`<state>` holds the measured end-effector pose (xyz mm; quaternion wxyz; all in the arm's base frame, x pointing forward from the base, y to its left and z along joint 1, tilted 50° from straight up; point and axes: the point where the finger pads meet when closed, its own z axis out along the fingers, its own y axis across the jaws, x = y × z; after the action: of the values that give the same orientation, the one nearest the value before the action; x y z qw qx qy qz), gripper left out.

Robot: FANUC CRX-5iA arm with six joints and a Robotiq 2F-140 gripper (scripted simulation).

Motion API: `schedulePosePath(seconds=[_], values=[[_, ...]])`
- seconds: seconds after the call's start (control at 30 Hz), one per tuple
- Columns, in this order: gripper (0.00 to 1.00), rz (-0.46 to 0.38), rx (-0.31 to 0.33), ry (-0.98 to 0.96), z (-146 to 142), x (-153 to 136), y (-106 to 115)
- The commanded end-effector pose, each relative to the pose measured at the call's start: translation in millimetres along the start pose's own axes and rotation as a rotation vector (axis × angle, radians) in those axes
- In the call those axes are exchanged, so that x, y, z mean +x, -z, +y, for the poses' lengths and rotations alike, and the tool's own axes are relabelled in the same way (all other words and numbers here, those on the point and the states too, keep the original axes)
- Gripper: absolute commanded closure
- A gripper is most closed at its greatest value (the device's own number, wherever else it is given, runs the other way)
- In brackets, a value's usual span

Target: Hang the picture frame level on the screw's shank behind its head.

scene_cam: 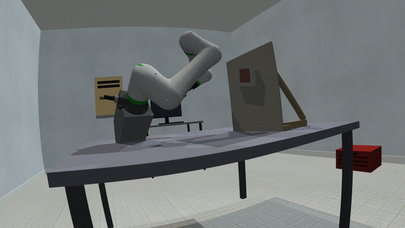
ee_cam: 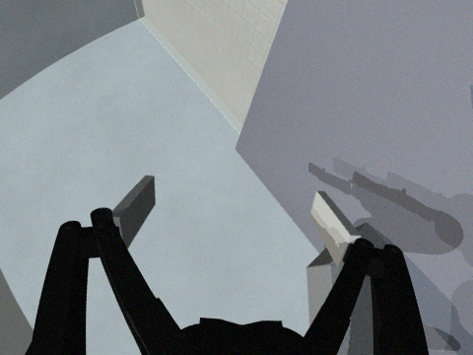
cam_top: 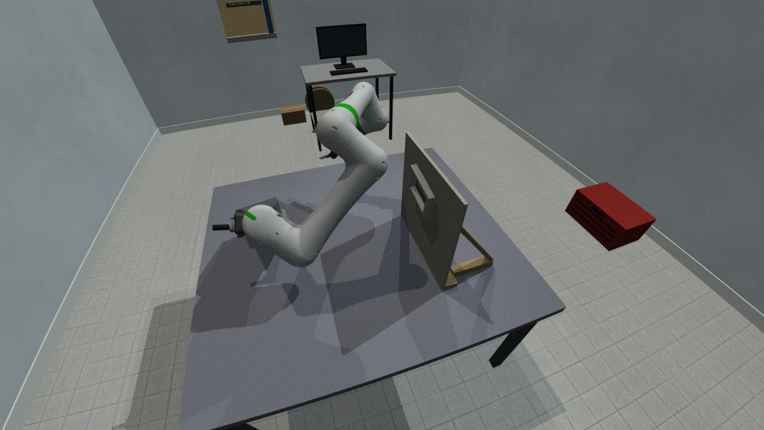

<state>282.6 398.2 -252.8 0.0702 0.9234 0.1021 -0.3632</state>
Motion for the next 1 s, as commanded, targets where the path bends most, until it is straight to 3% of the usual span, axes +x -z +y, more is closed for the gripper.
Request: schedulePosePath(seconds=[0.0,0.27,0.5,0.57,0.97], values=[[0.0,0.016,0.014,-0.019,-4.2,0.4,3.3],[0.0,0.1,0.104,-0.135,-26.3,2.1,24.3],[0.0,0.197,0.246,-0.297,-53.6,2.1,58.0],[0.0,0.197,0.246,-0.297,-53.6,2.1,58.0],[0.0,0.321,0.62,-0.652,-95.4,-9.9,155.1]])
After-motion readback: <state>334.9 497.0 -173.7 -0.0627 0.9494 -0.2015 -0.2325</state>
